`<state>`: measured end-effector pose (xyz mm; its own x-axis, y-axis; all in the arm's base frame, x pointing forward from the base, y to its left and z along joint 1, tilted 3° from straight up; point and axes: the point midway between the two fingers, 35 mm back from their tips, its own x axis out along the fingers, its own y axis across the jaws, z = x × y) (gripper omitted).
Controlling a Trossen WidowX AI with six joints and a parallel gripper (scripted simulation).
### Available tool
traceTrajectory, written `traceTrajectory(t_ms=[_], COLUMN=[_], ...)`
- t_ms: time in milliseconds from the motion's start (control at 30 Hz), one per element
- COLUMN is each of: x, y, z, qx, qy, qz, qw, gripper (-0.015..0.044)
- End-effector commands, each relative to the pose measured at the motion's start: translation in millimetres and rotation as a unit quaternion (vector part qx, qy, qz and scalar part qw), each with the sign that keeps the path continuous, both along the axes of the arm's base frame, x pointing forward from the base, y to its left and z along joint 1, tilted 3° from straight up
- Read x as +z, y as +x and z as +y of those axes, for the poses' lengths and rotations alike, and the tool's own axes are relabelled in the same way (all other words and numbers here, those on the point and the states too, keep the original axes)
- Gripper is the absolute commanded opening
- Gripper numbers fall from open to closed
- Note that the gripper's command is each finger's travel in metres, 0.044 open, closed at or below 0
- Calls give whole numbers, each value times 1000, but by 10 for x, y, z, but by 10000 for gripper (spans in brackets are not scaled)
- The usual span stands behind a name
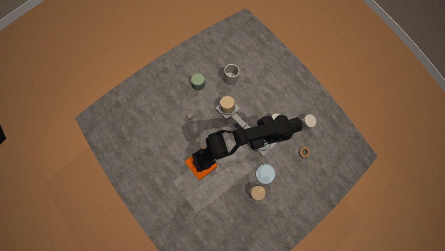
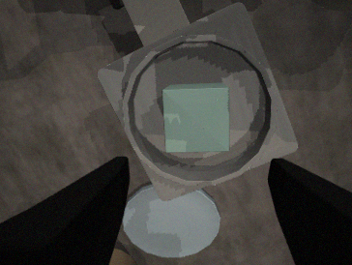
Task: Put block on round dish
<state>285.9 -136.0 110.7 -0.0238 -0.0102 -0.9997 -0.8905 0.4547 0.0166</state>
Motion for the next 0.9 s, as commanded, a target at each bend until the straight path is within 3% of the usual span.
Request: traceTrajectory(t_ms=[0, 867], x=[18, -367], y=[33, 30], z=[37, 33], qx=[28, 28], qy=[3, 3], qz=[-1, -1], qw=[1000, 1000], gripper=[260, 260])
